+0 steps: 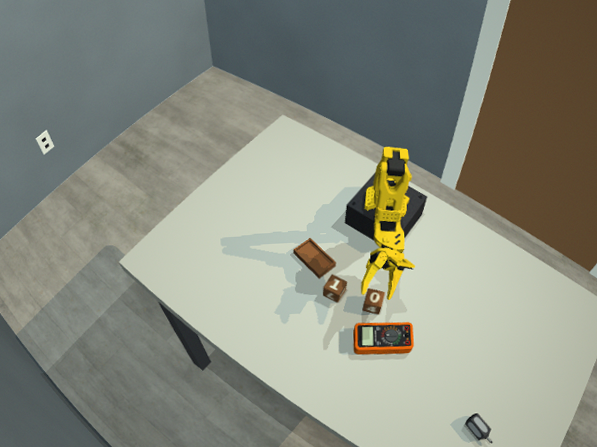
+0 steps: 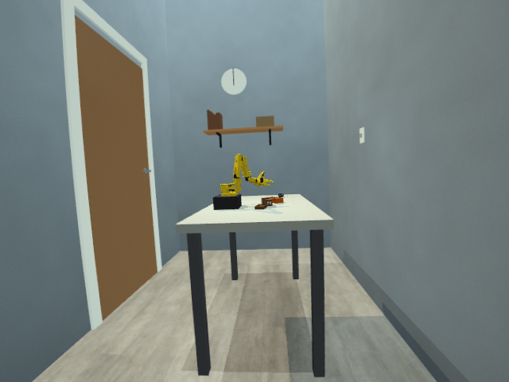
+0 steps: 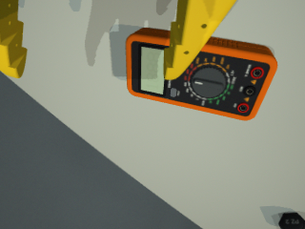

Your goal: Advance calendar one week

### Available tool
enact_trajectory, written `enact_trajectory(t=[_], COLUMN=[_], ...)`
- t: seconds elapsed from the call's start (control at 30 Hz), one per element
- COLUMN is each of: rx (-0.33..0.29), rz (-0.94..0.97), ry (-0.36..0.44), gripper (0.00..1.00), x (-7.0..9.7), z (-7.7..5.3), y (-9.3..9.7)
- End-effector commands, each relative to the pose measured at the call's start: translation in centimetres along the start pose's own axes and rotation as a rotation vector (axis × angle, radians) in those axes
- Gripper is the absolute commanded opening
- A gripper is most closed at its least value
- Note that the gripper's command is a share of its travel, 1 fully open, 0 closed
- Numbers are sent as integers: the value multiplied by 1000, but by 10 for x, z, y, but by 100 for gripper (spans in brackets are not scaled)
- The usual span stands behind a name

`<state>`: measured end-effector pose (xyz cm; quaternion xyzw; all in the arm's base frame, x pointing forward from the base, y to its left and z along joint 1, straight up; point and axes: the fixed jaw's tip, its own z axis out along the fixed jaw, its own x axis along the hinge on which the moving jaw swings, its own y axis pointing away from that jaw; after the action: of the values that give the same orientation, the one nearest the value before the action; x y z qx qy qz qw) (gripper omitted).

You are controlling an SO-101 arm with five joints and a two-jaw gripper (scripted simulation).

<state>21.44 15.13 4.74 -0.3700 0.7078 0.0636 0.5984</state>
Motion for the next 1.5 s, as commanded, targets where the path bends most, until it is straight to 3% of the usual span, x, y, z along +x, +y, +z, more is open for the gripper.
enact_trajectory(t=[0.0,0.67,1.47], rx=[-59,-159,-315], rz=[-154,-375,-661], ry=[123,222,340], gripper=[35,35,35], x=[0,1,-3], z=[10,6,-15], y=[-3,-4,-8])
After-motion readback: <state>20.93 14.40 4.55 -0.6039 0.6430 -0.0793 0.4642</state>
